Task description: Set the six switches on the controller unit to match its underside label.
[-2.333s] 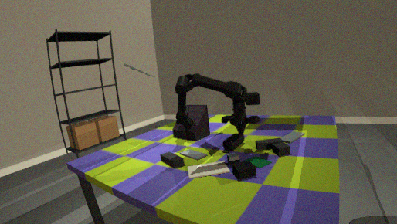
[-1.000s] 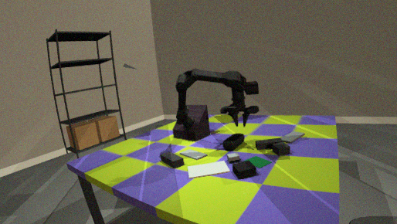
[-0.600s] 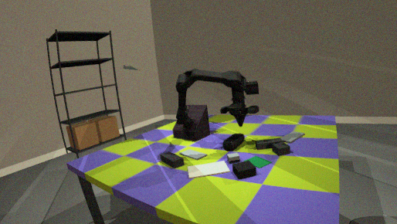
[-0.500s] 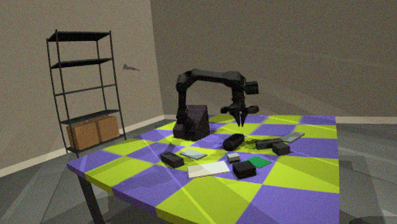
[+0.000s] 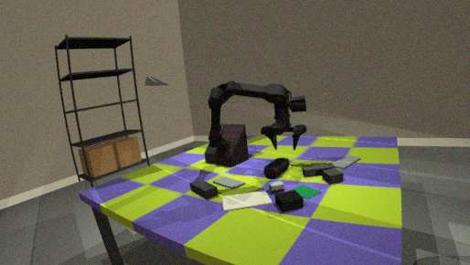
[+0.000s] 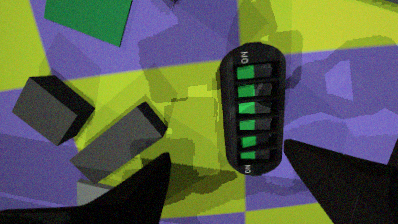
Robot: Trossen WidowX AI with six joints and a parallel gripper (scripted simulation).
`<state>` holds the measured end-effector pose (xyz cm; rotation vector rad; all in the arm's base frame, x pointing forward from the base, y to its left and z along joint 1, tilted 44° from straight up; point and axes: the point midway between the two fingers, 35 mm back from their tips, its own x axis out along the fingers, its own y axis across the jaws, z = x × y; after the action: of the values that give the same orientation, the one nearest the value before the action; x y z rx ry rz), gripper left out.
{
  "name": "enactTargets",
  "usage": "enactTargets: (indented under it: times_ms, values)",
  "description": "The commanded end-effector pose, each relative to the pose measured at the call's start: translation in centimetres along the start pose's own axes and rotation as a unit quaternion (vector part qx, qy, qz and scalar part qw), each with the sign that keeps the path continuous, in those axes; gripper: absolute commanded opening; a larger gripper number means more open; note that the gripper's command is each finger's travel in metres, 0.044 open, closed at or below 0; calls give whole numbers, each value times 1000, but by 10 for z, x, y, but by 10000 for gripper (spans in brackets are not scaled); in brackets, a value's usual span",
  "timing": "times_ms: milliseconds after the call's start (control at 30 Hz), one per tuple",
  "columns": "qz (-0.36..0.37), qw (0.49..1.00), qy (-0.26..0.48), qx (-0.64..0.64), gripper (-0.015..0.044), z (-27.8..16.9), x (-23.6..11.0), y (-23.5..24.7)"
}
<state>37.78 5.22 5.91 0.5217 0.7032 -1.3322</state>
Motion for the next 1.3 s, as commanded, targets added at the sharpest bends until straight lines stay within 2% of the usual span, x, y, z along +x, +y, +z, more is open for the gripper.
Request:
enactTargets:
  times_ms: [0, 333, 500, 900, 1267]
  values:
    - [-9, 1000, 1, 0, 387, -3, 3, 2]
    - [-138, 990, 1, 1, 125, -46, 48, 15]
    - [-147, 989, 0, 2, 0, -49, 51, 15]
    - [-147, 989, 0, 2, 0, -49, 51, 15]
    - [-148, 989, 0, 2, 0, -49, 68, 16]
